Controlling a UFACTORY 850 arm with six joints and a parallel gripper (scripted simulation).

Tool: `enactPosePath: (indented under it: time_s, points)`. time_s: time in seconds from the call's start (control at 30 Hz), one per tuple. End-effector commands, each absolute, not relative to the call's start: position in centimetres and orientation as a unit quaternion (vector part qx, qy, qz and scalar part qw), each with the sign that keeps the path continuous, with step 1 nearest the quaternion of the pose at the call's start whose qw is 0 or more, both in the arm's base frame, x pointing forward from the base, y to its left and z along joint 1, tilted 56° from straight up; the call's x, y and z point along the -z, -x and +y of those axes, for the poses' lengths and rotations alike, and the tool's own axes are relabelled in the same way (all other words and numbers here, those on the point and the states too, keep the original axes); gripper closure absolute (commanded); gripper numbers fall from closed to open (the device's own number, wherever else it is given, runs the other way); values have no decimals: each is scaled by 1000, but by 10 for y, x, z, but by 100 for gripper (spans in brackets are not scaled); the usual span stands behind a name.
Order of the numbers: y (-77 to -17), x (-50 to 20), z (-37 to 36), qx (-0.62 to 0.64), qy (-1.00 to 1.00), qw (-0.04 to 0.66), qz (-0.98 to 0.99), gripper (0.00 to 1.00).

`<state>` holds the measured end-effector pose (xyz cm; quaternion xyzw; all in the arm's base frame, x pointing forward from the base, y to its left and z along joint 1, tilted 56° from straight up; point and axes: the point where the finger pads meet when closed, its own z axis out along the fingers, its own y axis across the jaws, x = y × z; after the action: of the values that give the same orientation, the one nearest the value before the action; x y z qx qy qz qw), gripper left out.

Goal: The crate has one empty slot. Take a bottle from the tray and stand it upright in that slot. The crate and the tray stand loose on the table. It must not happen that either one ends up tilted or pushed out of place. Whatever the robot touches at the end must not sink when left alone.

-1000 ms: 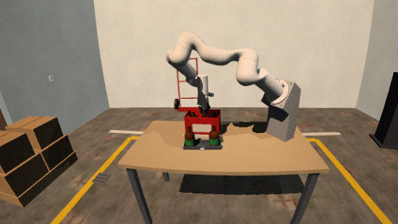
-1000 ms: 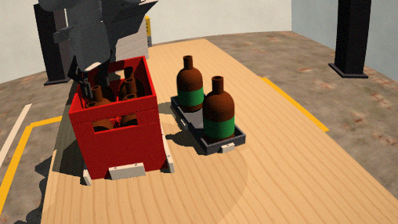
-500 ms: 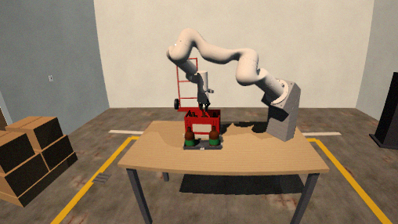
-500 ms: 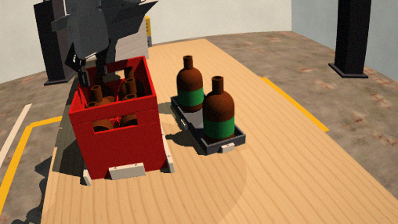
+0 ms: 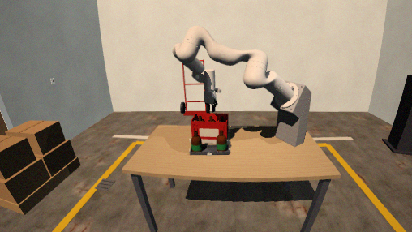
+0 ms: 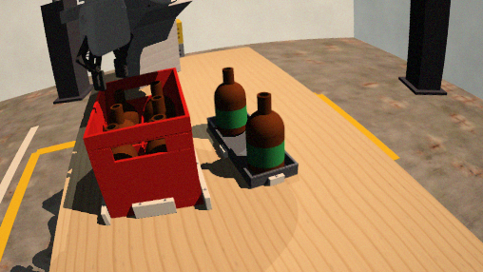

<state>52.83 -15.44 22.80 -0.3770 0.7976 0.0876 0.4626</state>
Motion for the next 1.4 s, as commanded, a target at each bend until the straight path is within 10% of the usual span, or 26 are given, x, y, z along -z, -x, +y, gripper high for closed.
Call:
enactPosePath:
  time_s: [0.0, 0.5, 0.53, 1.37]
  points:
    - [-523, -233, -159, -87, 377, 463, 798, 35]
    - [-518, -237, -162, -87, 377, 463, 798, 35]
    - [-518, -237, -162, -87, 377, 463, 798, 100]
    - [-518, -237, -162, -87, 377, 463, 798, 100]
